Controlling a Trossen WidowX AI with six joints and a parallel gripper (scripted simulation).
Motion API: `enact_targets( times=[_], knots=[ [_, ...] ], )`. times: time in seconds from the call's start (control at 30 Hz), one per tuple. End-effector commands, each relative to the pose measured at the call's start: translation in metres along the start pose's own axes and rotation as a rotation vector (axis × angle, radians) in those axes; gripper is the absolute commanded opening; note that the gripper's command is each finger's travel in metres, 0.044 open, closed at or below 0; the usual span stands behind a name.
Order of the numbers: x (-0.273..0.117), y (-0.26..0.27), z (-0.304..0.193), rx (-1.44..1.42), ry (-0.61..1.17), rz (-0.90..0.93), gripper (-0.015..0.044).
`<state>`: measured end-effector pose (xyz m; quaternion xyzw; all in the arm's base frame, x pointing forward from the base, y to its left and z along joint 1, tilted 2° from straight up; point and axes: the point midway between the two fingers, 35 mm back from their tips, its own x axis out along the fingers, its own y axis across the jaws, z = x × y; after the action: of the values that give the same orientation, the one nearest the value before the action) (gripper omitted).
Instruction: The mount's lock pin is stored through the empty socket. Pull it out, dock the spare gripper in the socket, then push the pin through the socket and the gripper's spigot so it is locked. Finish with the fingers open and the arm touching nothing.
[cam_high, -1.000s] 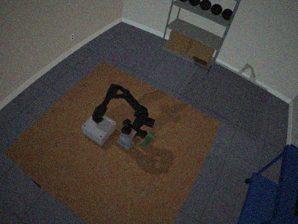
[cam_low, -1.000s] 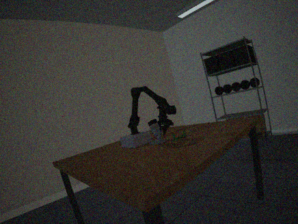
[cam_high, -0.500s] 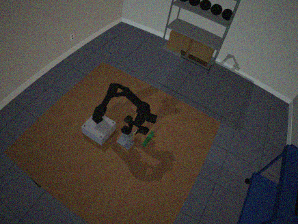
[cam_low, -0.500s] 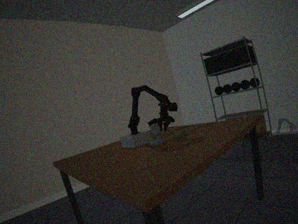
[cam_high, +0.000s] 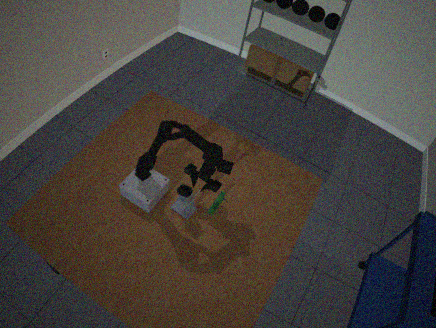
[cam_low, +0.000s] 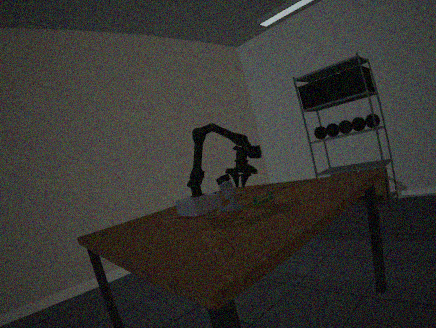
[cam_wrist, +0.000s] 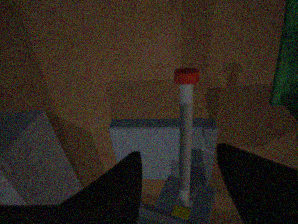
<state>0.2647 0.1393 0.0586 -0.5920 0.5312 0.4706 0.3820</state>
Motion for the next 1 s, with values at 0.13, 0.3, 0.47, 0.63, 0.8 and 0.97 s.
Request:
enact_targets(
  times=[0.13,0.3,0.47,0.63,0.8,0.97],
  knots=[
    [-0.018,0.001,0.007,-0.003,0.000,-0.001,0.0200],
    [-0.029,0.002,0.011,-0.009,0.002,-0.003,0.0200],
    [-0.028,0.001,0.010,-0.014,0.004,-0.005,0.0253],
    [-0.028,0.001,0.010,-0.014,0.004,-0.005,0.0384],
    [-0.028,0.001,0.010,-0.014,0.004,-0.005,0.0440],
    [-0.028,0.001,0.010,-0.014,0.004,-0.005,0.0440]
  ],
)
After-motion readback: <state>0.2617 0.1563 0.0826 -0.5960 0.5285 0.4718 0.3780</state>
